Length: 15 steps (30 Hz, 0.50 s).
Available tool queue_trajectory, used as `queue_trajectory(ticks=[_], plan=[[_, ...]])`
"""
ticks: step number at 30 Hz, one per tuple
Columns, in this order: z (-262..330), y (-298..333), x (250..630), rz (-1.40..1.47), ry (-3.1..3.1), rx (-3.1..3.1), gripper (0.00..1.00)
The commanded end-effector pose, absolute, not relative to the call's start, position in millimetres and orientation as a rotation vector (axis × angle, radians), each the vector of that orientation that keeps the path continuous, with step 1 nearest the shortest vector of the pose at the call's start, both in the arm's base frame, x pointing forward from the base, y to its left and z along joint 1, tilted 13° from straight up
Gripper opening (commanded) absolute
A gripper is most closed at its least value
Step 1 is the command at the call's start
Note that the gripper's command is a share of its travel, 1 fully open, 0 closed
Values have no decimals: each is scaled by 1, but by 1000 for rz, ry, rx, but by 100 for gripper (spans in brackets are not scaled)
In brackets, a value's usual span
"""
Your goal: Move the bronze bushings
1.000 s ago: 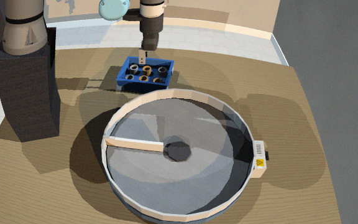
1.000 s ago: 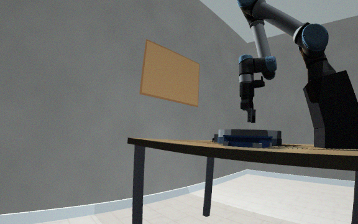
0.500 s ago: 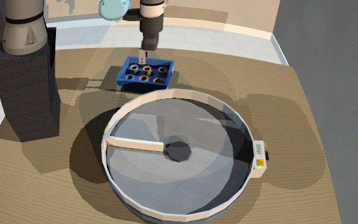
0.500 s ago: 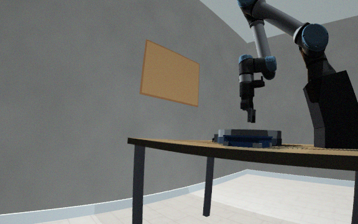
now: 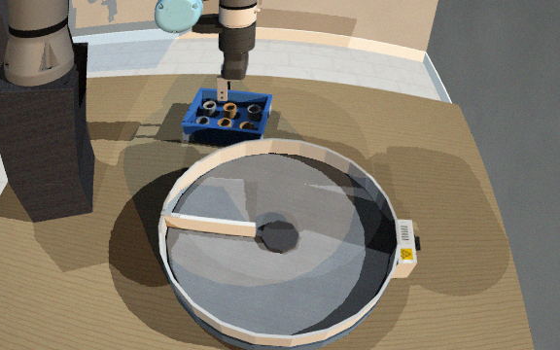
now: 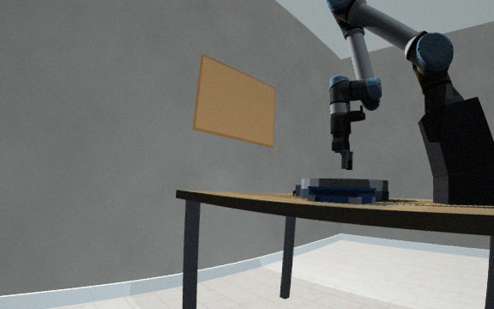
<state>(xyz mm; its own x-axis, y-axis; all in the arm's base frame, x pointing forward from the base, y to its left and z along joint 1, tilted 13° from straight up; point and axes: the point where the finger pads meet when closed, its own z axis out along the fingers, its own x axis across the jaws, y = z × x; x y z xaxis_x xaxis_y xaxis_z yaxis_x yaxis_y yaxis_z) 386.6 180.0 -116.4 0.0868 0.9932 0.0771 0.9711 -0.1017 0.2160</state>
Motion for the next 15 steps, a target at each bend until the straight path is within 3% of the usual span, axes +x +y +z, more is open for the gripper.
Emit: queue_trajectory(ticks=[1,15], plan=[[-123,180,388,311,2028,2232,76],[-165,183,398,311,2028,2232,76]])
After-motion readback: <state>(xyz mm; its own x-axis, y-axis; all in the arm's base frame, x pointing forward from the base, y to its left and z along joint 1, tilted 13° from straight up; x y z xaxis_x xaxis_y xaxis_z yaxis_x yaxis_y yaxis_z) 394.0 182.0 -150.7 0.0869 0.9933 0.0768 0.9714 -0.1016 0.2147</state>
